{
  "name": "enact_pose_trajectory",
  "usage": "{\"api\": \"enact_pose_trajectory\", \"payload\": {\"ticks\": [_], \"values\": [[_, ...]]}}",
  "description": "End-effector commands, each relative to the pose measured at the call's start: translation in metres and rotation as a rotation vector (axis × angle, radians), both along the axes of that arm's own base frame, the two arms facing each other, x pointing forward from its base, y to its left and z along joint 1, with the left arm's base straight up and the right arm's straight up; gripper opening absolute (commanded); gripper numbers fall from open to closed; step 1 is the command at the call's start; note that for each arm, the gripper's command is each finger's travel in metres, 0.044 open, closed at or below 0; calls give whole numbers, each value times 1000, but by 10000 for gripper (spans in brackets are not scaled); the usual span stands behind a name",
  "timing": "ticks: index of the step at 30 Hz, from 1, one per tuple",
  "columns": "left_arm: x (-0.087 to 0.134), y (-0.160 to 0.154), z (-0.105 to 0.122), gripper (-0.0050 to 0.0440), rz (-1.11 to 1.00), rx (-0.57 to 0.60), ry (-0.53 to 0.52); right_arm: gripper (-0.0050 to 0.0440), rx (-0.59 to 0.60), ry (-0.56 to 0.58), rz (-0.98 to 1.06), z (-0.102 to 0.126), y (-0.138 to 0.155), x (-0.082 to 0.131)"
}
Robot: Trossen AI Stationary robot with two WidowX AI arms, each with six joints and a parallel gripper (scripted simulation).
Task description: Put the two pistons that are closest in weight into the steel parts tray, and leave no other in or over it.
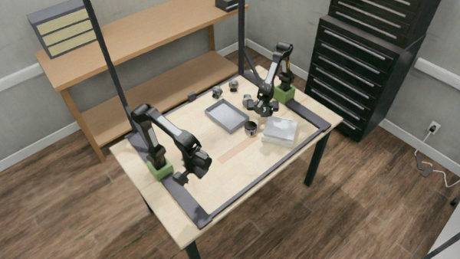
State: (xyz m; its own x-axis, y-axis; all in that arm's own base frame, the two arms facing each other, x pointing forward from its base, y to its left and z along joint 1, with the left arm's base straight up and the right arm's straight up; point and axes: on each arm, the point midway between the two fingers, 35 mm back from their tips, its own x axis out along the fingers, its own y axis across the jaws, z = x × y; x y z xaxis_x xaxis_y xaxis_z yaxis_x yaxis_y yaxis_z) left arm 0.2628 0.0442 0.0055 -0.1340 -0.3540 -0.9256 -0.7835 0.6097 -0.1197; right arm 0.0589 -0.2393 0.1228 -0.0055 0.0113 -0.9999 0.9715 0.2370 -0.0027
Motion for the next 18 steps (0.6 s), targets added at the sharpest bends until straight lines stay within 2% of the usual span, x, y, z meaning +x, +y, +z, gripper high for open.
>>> {"api": "enact_pose_trajectory", "payload": {"ticks": [1, 18], "values": [[1, -4, -4, 158, 1, -3, -6, 400, -31, -11, 6, 8, -5, 2], [-1, -8, -28, 158, 1, -3, -6, 400, -31, -11, 6, 8, -5, 2]]}}
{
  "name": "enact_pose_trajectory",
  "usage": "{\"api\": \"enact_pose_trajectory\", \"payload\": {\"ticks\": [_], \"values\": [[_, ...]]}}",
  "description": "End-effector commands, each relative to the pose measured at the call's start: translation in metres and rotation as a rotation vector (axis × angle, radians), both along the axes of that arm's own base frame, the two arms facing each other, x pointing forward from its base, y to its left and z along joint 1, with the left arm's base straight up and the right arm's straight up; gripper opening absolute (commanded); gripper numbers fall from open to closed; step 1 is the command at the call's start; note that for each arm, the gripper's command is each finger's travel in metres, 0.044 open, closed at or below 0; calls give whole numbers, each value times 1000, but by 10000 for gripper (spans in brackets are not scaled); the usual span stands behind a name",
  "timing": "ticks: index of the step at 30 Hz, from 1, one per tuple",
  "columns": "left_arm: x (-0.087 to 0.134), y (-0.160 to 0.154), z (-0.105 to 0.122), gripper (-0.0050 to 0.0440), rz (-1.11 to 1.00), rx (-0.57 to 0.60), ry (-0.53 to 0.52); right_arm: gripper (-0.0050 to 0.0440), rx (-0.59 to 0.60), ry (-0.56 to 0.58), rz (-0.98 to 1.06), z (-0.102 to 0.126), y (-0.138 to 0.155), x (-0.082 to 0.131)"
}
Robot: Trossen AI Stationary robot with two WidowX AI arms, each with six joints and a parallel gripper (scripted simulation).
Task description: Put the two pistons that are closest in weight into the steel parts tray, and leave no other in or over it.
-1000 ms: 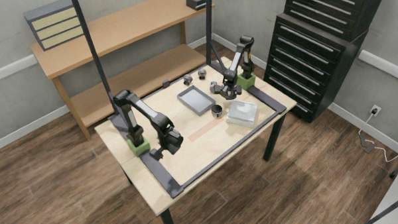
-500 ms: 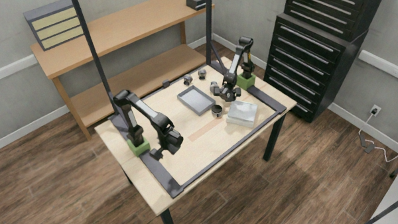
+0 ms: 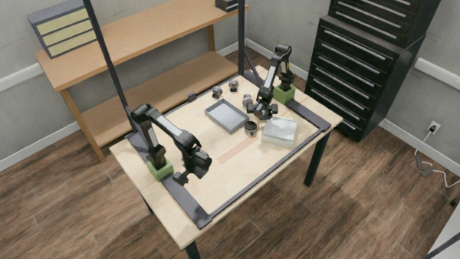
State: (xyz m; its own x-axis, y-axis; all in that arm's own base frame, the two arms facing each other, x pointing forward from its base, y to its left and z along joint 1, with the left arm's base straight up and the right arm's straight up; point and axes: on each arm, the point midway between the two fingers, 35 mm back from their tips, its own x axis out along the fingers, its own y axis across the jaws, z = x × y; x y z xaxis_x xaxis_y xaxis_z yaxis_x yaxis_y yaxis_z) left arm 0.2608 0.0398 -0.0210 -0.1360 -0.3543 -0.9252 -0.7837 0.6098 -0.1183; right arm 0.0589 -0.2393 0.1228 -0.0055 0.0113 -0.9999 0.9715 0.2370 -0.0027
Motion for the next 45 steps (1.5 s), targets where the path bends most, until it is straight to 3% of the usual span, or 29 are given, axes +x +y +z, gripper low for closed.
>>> {"api": "enact_pose_trajectory", "payload": {"ticks": [1, 14, 45], "values": [[1, -3, -3, 158, 2, -3, -9, 400, -31, -11, 6, 8, -5, 2], [0, -6, -20, 158, 0, -4, -10, 400, -31, -11, 6, 8, -5, 2], [0, -6, -26, 158, -5, -4, -12, 400, -31, -11, 6, 8, -5, 2]]}}
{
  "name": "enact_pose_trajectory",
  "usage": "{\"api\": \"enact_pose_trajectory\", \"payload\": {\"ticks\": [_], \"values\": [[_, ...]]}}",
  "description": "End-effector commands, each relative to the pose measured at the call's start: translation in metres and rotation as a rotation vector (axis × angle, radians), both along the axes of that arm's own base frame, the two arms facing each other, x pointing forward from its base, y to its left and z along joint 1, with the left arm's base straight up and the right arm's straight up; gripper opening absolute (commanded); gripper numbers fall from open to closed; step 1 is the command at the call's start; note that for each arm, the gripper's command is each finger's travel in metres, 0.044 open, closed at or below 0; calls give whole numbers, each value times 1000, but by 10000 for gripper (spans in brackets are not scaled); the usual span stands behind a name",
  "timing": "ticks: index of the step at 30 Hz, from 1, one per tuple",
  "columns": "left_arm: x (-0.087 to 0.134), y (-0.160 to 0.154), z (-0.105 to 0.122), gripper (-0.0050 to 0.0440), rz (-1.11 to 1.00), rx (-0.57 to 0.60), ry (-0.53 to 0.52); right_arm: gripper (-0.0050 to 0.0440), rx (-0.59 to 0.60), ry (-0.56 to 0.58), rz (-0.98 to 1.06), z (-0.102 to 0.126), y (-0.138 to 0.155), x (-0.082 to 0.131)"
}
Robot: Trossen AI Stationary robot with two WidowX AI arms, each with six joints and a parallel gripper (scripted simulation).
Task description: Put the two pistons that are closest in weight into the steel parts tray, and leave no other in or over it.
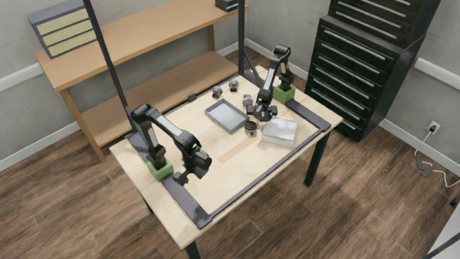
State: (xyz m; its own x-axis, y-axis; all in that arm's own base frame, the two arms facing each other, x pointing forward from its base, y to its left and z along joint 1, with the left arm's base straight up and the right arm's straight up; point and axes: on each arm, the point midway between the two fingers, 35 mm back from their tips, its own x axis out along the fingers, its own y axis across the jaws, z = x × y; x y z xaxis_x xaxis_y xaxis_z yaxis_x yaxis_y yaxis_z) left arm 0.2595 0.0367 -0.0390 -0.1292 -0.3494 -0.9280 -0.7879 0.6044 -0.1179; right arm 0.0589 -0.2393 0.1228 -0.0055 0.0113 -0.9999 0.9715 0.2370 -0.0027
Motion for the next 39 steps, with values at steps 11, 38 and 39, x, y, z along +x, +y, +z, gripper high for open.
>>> {"api": "enact_pose_trajectory", "payload": {"ticks": [11, 38, 39], "values": [[2, -3, -10, 158, -13, -11, -7, 400, -31, -11, 6, 8, -5, 2], [11, 4, 21, 158, -9, 3, -44, 400, -31, -11, 6, 8, -5, 2], [11, 5, 22, 158, -9, 4, -44, 400, -31, -11, 6, 8, -5, 2]]}}
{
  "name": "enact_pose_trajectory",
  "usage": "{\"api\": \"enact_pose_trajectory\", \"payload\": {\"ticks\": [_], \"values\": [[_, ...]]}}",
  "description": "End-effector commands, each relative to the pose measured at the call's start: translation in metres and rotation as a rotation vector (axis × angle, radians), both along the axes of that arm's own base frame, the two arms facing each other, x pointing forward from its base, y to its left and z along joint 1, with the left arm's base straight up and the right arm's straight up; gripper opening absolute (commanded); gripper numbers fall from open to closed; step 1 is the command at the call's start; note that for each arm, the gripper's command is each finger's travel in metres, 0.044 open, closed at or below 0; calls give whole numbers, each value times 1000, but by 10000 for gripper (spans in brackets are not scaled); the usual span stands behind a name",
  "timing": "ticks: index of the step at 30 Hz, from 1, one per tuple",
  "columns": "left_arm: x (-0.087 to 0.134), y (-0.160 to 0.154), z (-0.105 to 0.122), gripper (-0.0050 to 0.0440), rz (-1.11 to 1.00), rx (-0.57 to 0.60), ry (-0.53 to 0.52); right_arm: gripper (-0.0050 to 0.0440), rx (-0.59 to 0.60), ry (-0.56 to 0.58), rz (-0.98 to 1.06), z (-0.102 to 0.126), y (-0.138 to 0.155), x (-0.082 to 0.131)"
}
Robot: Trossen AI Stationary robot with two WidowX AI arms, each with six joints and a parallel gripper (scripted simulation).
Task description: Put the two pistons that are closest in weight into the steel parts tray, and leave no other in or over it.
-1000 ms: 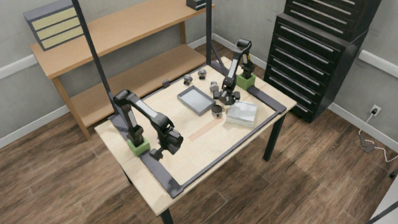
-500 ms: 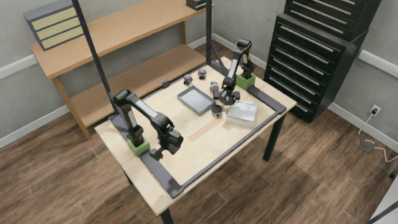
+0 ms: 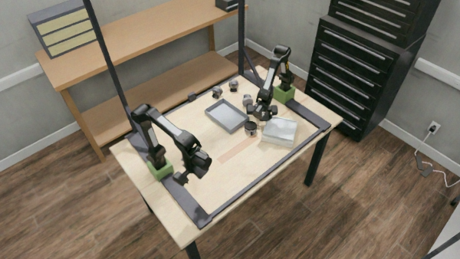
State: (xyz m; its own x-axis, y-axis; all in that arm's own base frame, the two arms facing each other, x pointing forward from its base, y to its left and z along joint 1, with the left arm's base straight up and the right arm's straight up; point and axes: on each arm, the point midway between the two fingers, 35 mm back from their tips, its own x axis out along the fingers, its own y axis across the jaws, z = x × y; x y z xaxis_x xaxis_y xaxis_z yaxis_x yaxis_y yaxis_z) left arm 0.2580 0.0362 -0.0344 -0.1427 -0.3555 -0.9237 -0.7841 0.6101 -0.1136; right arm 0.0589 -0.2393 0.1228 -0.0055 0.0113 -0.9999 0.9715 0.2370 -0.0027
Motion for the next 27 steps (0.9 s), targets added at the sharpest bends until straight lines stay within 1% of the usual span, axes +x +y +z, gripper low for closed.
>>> {"api": "enact_pose_trajectory", "payload": {"ticks": [1, 27], "values": [[12, 5, 19, 158, 0, 11, -56, 400, -31, -11, 6, 8, -5, 2], [14, 12, 59, 158, 0, 14, -56, 400, -31, -11, 6, 8, -5, 2]]}}
